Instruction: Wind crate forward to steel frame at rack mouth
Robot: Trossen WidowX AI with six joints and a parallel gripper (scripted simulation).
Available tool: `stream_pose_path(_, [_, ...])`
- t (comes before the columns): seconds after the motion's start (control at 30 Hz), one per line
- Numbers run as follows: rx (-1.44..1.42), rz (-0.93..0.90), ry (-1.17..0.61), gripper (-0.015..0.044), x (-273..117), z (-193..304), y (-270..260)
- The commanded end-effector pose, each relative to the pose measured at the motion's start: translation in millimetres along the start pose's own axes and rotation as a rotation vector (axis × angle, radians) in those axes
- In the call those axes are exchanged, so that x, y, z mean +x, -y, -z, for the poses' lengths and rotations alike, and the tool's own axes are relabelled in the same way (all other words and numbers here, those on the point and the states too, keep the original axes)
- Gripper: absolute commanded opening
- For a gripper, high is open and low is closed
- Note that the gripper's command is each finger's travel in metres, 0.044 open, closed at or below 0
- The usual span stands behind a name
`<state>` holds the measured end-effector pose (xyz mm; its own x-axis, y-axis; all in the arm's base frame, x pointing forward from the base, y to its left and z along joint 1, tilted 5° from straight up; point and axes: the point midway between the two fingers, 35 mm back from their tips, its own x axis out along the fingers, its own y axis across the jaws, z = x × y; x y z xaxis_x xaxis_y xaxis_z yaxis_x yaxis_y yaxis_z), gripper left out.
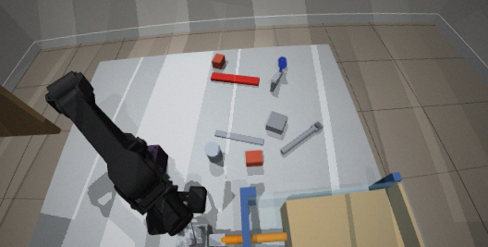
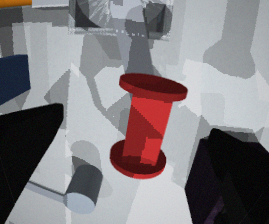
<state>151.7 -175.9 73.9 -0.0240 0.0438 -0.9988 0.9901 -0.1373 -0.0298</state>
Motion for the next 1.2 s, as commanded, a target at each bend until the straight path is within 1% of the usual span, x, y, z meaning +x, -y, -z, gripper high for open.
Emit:
stream_pose_path(0.0, [0.003,0.01,-0.007,0.044,9.2,1.2,1.8])
stream_pose_path(0.67, [0.003,0.011,-0.007,0.044,41.8,3.8,4.7])
stream_pose_path(0.87, [0.003,0.011,-0.007,0.044,44.1,4.1,5.1])
stream_pose_path(1.17, [0.0,0.004,-0.003,0.0204,41.1,3.0,3.5])
